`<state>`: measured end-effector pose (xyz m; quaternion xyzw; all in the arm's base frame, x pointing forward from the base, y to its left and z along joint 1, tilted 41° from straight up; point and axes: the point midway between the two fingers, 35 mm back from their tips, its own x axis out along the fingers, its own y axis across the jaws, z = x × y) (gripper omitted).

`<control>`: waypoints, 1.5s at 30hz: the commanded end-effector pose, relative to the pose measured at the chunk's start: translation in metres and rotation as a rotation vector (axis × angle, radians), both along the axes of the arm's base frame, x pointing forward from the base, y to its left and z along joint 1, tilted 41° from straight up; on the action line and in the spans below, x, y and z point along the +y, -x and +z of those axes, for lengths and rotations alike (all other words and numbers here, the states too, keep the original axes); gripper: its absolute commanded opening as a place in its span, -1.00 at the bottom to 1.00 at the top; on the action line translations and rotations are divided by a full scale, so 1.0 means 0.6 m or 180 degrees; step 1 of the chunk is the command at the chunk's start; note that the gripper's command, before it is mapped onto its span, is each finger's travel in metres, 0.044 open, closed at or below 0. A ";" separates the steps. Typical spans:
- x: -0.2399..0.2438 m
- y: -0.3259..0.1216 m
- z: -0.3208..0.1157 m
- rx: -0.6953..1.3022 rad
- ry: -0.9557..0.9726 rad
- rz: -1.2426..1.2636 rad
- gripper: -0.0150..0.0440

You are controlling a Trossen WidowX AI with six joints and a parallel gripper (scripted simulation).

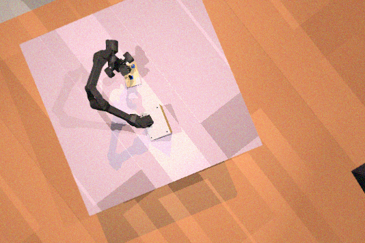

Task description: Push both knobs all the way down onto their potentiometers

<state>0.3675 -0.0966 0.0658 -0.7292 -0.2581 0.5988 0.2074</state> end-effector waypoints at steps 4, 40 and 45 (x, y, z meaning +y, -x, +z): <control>0.001 -0.001 -0.001 -0.0005 -0.0009 -0.0013 -0.49; 0.007 -0.002 -0.007 -0.0006 -0.0010 -0.0013 -0.49; 0.011 -0.003 -0.013 -0.0006 -0.0010 -0.0013 -0.49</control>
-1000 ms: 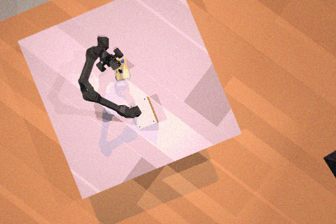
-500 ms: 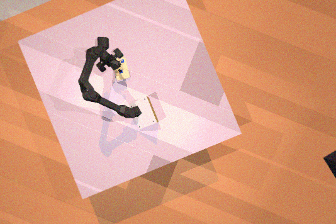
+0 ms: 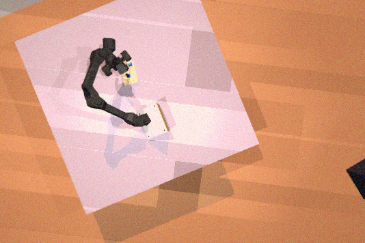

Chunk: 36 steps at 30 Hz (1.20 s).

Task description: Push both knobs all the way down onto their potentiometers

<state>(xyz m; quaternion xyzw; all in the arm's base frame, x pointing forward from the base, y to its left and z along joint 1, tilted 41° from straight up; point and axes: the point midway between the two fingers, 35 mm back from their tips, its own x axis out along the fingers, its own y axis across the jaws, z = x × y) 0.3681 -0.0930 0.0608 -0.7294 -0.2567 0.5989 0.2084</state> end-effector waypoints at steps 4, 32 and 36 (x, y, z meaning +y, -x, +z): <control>0.007 -0.003 -0.006 -0.0009 -0.0012 -0.0002 -0.49; 0.022 -0.006 -0.024 -0.0010 -0.0014 -0.0002 -0.49; 0.022 -0.006 -0.024 -0.0010 -0.0014 -0.0002 -0.49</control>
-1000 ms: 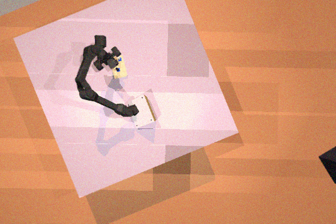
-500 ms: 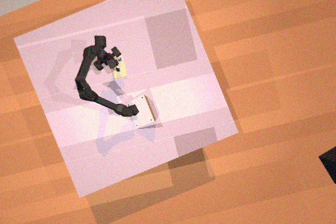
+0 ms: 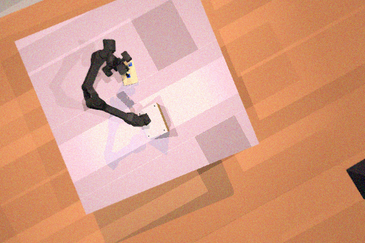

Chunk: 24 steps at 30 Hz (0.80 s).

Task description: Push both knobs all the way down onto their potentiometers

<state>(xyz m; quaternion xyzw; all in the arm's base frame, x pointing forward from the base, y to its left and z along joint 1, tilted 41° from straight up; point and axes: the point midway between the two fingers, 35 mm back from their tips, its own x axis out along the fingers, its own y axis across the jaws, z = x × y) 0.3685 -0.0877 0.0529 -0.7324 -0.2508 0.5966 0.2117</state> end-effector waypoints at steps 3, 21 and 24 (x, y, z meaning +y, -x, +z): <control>0.014 -0.006 -0.011 -0.0001 -0.0020 0.0046 -0.49; 0.021 -0.008 -0.020 -0.0002 -0.0021 0.0046 -0.49; 0.022 -0.008 -0.021 -0.0002 -0.0021 0.0046 -0.49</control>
